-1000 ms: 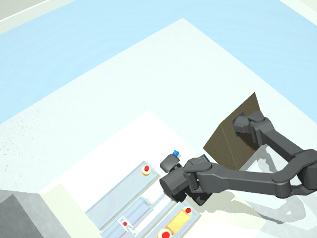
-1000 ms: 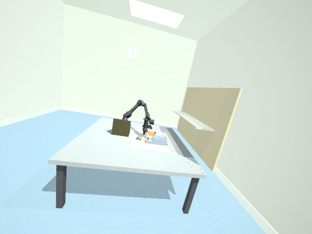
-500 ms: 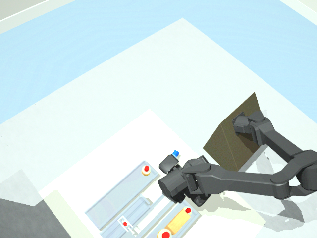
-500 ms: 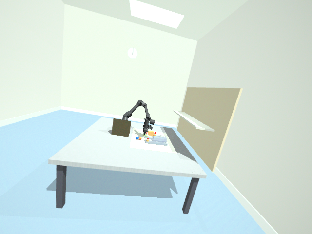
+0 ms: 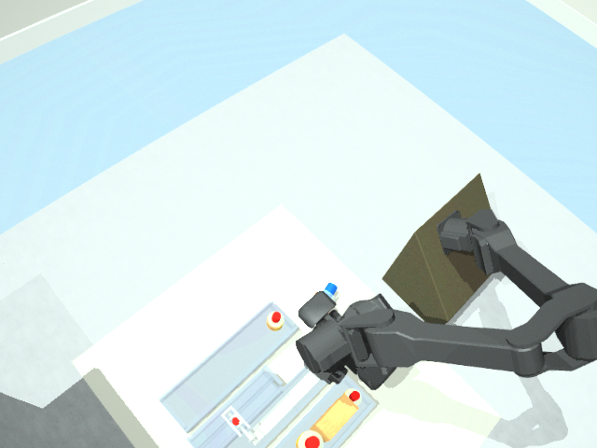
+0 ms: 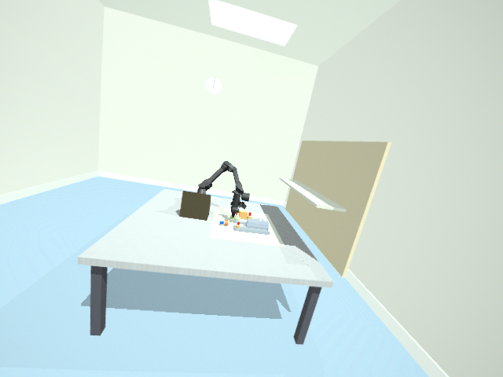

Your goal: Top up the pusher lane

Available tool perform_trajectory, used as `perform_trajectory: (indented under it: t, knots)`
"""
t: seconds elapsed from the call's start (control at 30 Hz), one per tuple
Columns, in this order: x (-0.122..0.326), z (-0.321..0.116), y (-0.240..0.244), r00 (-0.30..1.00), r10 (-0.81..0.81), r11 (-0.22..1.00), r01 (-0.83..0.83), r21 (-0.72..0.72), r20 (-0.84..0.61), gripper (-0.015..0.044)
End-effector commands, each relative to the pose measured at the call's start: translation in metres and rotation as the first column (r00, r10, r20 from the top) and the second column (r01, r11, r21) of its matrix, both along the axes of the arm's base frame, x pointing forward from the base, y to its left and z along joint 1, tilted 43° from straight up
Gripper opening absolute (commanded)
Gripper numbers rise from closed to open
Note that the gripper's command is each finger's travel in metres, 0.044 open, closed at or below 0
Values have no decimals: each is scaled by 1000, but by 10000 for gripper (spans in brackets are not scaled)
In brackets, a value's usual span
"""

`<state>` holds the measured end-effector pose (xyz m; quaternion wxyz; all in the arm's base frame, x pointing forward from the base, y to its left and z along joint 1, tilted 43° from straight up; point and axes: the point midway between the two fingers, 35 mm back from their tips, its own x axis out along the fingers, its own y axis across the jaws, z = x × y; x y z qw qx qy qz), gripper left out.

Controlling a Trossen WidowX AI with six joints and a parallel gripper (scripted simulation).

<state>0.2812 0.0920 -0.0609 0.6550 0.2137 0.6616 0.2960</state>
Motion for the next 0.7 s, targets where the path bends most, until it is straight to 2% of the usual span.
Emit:
perform_trajectory:
  t: [0.0, 0.67]
  knots:
    - [7, 2, 1, 1000, -4, 1000, 4, 4, 14, 0]
    - [14, 2, 2, 1000, -4, 1000, 4, 4, 14, 0]
